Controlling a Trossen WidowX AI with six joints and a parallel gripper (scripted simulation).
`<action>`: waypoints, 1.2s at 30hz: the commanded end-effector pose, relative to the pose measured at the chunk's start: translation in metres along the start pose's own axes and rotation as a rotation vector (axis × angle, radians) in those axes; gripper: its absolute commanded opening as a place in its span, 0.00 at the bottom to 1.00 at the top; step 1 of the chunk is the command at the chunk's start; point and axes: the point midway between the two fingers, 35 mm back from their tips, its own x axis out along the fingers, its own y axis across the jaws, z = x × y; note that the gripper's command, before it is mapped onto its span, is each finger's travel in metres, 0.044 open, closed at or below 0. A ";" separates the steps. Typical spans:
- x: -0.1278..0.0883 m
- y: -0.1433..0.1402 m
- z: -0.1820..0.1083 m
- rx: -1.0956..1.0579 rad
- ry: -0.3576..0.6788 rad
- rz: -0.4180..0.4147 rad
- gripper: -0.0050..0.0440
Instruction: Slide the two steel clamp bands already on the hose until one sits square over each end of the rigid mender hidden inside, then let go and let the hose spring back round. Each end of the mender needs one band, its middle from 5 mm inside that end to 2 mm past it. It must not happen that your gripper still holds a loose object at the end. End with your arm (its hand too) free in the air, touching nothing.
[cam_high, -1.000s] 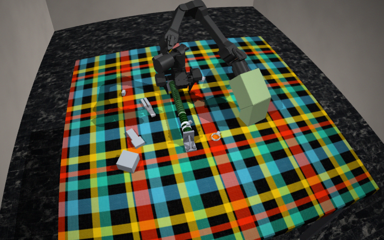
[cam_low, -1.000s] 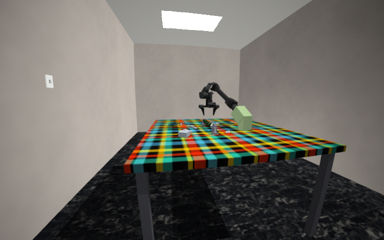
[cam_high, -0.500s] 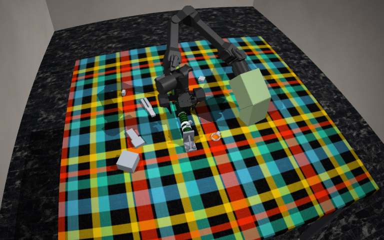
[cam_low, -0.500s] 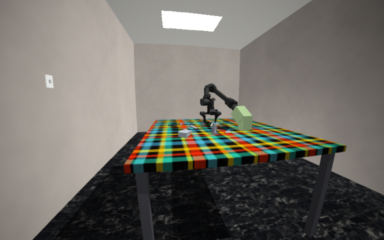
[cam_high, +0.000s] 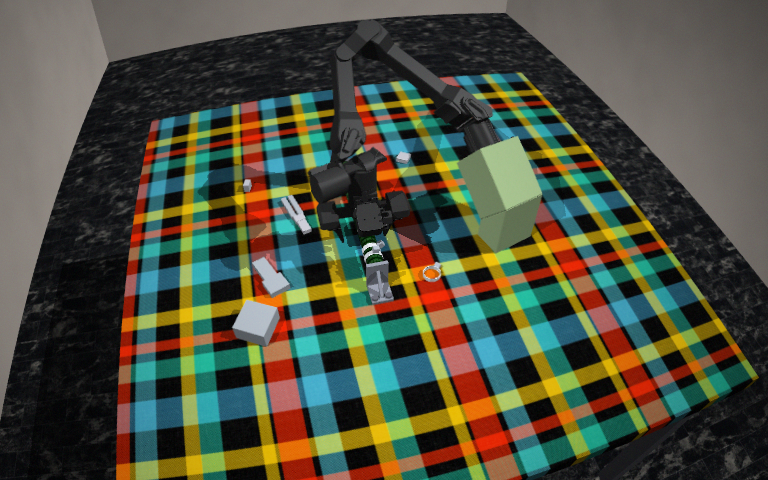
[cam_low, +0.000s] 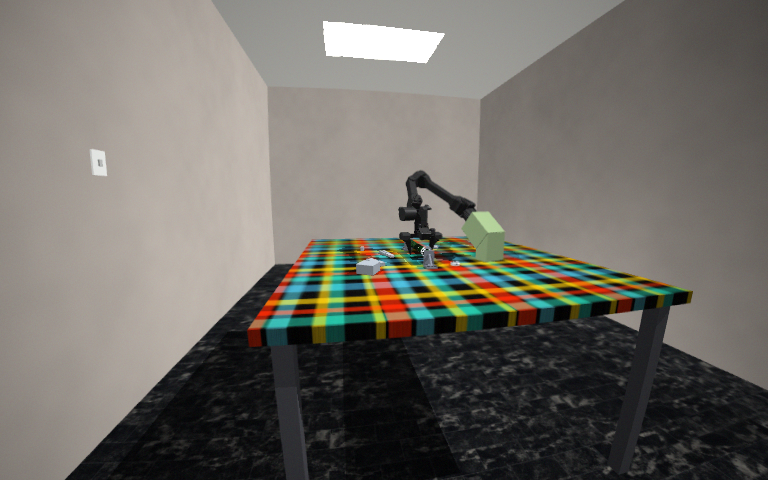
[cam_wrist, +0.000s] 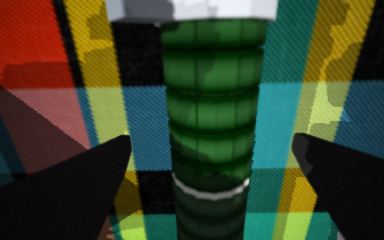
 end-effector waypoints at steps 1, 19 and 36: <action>0.010 0.003 0.001 -0.012 0.005 -0.001 1.00; 0.010 0.003 0.001 -0.012 0.005 -0.001 0.51; 0.010 0.003 0.001 -0.012 0.005 -0.001 0.41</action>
